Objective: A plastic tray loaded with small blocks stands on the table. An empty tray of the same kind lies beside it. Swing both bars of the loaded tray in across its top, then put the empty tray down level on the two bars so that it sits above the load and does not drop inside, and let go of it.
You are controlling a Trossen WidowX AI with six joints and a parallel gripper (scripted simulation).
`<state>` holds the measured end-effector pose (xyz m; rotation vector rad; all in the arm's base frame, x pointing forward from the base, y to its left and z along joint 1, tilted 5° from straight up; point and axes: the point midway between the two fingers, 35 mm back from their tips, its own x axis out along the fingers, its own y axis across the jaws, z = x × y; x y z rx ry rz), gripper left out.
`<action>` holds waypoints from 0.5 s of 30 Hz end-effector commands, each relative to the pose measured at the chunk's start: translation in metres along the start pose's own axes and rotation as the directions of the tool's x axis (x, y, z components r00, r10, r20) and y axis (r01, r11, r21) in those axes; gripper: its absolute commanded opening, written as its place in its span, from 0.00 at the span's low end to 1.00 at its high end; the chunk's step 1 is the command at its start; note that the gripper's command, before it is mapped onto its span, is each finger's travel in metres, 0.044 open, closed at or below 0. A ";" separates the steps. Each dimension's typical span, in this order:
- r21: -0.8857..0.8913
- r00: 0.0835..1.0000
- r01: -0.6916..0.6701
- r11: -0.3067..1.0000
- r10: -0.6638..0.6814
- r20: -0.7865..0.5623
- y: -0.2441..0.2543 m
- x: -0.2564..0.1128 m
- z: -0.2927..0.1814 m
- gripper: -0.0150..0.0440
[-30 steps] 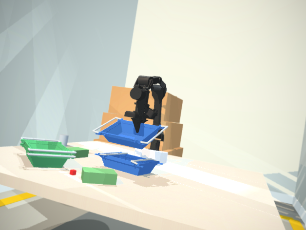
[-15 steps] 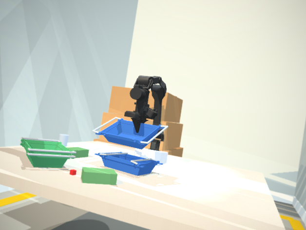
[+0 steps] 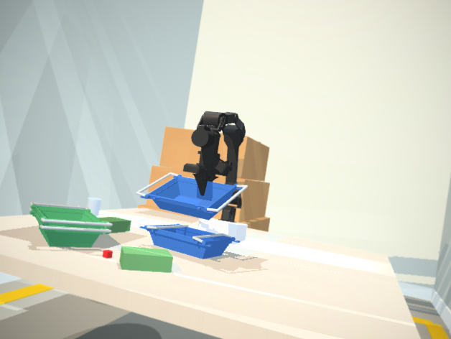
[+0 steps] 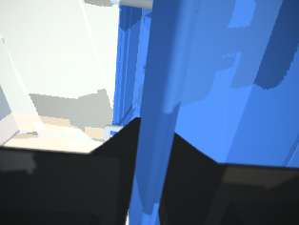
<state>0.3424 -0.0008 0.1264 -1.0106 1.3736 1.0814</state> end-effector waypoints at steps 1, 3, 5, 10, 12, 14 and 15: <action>0.004 1.000 0.021 1.000 -0.021 0.003 -0.003 -0.005 0.000 0.25; 0.004 1.000 0.021 1.000 -0.021 0.003 -0.003 -0.003 0.000 0.25; 0.004 1.000 0.021 1.000 -0.021 0.003 -0.003 0.000 0.000 0.25; 0.004 1.000 0.021 1.000 -0.021 0.003 -0.004 0.008 0.001 0.25; 0.004 1.000 0.021 1.000 -0.021 0.003 -0.004 0.011 0.001 0.25; 0.004 1.000 0.021 1.000 -0.021 0.003 -0.004 0.014 0.001 0.25; 0.004 1.000 0.021 1.000 -0.021 0.003 -0.005 0.016 0.001 0.25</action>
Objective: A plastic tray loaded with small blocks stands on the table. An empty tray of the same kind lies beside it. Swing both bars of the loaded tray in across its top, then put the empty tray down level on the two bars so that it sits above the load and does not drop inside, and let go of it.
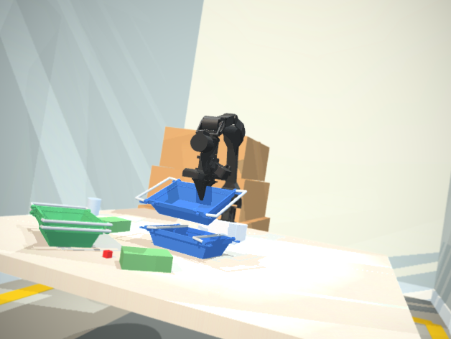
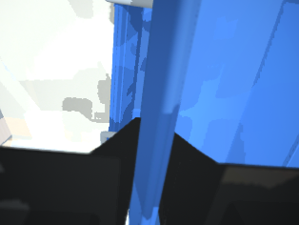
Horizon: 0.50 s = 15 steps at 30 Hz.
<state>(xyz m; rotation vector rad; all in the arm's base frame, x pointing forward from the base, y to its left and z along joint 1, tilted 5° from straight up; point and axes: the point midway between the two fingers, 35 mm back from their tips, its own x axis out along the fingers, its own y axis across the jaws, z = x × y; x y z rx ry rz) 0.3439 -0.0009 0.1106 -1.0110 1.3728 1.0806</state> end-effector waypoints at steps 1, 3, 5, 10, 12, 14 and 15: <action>0.004 1.000 0.020 1.000 -0.020 0.003 -0.002 0.002 0.000 0.25; 0.004 1.000 0.020 1.000 -0.020 0.003 -0.002 0.005 0.000 0.25; 0.004 1.000 0.020 1.000 -0.020 0.003 -0.002 0.008 0.000 0.25; 0.004 1.000 0.020 1.000 -0.020 0.003 -0.002 0.016 0.000 0.25; 0.004 1.000 0.020 1.000 -0.020 0.003 -0.002 0.020 0.000 0.25; 0.004 1.000 0.020 1.000 -0.020 0.003 -0.002 0.023 0.000 0.25; 0.004 1.000 0.020 1.000 -0.020 0.003 -0.002 0.024 0.000 0.25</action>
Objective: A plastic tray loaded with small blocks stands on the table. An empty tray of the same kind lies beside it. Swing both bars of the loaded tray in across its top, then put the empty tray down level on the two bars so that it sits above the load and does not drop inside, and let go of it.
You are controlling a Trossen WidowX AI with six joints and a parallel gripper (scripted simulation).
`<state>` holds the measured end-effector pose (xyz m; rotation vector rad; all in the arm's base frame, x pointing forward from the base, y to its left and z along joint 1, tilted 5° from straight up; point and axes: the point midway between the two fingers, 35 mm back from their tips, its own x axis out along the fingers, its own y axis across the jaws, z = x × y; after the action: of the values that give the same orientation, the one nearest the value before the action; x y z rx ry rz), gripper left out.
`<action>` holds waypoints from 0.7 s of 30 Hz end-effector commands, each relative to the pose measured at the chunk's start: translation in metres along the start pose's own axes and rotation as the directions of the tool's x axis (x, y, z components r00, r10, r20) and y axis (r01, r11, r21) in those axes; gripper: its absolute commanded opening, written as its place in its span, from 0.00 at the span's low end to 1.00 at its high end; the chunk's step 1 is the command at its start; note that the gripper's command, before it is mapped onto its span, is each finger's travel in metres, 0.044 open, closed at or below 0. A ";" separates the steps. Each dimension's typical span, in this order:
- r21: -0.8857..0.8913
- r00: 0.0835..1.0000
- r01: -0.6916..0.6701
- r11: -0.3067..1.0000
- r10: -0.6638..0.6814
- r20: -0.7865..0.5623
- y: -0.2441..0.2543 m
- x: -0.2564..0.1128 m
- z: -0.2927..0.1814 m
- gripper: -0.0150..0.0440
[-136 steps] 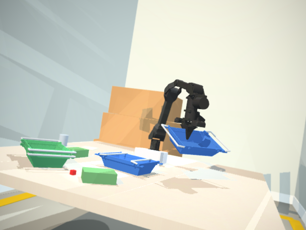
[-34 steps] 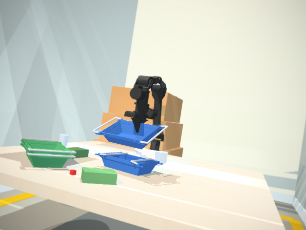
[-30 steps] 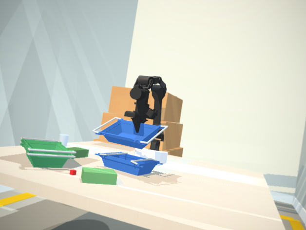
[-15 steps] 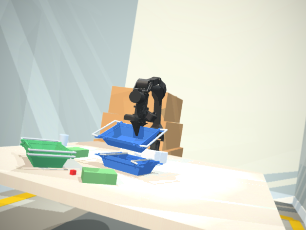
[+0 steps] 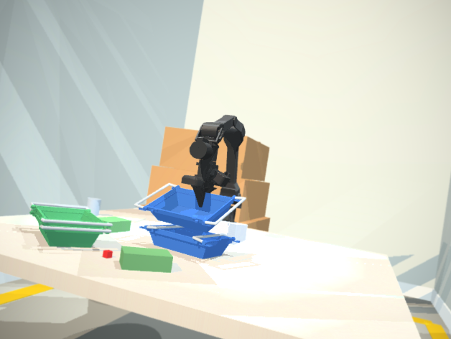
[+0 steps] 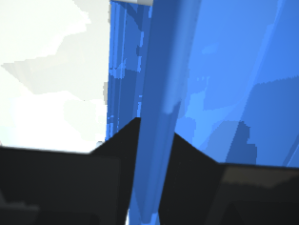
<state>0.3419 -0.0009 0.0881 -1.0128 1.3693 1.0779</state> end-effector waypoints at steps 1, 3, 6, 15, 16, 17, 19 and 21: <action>0.004 1.000 0.016 1.000 -0.016 0.002 -0.002 0.004 0.000 0.25; 0.004 1.000 0.016 1.000 -0.016 0.002 -0.002 0.007 0.000 0.25; 0.004 1.000 0.016 1.000 -0.016 0.002 -0.001 0.011 0.000 0.25; 0.004 1.000 0.016 1.000 -0.016 0.002 0.002 0.016 0.000 0.25; 0.004 1.000 0.016 1.000 -0.016 0.002 0.002 0.017 0.000 0.25; 0.004 1.000 0.016 1.000 -0.016 0.002 0.003 0.017 0.000 0.25; 0.004 1.000 0.015 1.000 -0.015 0.002 0.004 0.019 0.000 0.25; 0.004 1.000 0.015 1.000 -0.015 0.002 0.006 0.021 0.000 0.25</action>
<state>0.3380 -0.0004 0.0697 -1.0222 1.3594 1.0655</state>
